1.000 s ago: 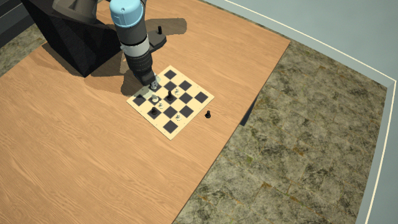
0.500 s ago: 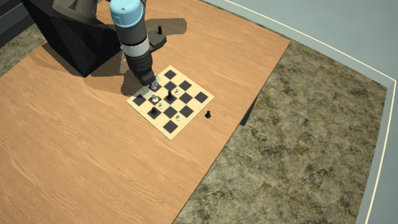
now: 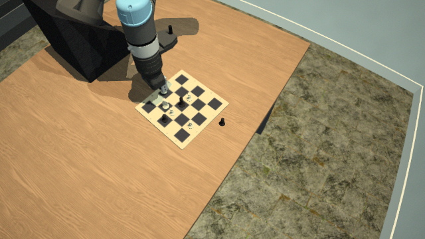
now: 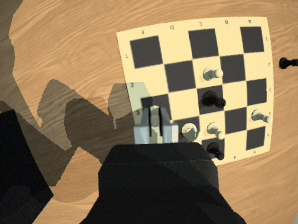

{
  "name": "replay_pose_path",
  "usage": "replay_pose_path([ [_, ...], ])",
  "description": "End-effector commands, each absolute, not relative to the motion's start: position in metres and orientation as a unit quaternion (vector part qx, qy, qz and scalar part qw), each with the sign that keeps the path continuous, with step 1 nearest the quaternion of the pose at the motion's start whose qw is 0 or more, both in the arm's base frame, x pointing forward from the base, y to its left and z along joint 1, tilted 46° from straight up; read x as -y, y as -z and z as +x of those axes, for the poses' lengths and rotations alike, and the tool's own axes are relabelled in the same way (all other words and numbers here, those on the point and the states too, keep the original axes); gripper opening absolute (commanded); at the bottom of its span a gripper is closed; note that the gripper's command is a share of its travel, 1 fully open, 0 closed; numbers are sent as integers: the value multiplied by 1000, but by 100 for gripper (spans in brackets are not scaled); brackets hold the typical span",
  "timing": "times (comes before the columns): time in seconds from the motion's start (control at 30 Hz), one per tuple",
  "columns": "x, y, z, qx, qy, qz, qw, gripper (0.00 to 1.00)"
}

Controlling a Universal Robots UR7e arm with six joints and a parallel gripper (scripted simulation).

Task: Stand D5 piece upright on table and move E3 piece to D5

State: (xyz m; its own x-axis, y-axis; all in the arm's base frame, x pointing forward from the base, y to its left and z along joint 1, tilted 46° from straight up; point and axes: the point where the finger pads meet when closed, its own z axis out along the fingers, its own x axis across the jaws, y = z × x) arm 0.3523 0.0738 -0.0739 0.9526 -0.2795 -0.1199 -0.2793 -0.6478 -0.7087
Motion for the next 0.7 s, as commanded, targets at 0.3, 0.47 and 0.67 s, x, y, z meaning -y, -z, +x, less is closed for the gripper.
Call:
replay_pose_path([
  [0.3, -34, 35, 346, -154, 1, -908, 390, 0],
  [0.47, -25, 26, 344, -154, 1, -908, 390, 0],
  [0.67, -12, 13, 342, -154, 1, -908, 390, 0],
])
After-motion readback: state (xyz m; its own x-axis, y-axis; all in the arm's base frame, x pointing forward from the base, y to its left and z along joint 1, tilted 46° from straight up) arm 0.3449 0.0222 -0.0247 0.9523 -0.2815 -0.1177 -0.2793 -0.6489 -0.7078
